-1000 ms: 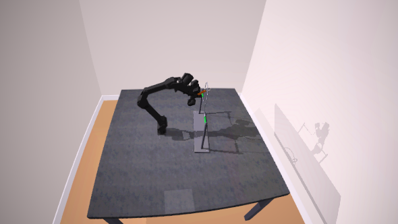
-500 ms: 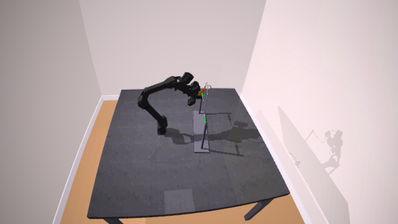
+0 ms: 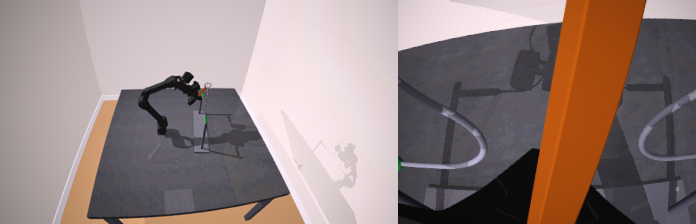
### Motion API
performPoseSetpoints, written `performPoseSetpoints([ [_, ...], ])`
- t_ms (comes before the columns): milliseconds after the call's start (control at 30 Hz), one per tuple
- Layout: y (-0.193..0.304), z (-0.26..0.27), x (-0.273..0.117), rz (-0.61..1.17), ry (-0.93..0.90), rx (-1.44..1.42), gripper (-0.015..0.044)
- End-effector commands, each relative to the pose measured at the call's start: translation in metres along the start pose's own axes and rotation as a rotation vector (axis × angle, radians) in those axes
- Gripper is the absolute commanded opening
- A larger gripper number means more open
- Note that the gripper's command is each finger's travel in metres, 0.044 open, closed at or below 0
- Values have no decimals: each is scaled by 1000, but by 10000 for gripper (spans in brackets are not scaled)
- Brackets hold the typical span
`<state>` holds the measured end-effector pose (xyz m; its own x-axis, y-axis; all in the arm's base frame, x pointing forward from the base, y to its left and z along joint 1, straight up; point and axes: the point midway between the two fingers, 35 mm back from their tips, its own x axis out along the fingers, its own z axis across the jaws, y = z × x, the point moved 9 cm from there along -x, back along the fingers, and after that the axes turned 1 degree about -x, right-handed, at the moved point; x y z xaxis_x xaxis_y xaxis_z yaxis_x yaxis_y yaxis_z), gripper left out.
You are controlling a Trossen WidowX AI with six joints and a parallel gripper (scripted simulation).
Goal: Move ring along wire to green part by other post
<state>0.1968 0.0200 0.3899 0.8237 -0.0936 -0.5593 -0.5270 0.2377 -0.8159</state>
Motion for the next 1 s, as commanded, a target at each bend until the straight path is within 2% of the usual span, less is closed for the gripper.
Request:
performPoseSetpoints([
  [0, 1, 0, 0, -5, 31, -45, -150],
  [967, 5, 1, 3, -50, 240, -350, -150],
])
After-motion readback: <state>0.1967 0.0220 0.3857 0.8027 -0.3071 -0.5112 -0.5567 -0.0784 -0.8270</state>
